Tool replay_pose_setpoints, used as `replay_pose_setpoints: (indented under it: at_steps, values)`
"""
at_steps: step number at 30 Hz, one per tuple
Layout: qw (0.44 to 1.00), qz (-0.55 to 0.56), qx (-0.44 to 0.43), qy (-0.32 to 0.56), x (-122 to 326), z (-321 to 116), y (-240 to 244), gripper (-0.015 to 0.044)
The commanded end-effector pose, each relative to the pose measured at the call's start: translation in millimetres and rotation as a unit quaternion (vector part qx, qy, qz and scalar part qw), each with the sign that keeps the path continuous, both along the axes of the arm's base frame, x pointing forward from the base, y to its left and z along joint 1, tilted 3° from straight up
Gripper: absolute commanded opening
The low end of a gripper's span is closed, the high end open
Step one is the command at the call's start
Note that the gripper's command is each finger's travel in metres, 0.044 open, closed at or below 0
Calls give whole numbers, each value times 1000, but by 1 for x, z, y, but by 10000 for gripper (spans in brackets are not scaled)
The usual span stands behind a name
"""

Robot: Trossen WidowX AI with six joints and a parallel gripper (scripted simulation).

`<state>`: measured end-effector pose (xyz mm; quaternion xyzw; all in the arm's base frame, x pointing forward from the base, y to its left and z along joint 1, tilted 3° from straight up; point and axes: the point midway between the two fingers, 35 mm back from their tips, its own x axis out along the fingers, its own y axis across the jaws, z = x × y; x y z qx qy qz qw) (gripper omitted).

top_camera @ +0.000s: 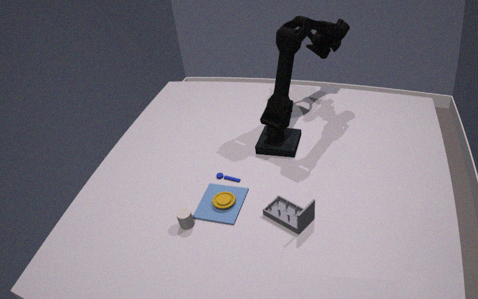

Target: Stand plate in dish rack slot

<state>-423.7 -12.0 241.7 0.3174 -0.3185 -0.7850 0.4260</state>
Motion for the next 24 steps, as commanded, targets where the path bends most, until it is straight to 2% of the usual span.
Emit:
replay_pose_setpoints:
  at_steps: [1, 12, 24]
  values:
    - [999, -47, 12, -22, 2, -4, 27, 400]
    - [978, -195, 44, -58, 21, -20, 135, 400]
    - [913, -383, 76, -114, 93, -43, 268, 400]
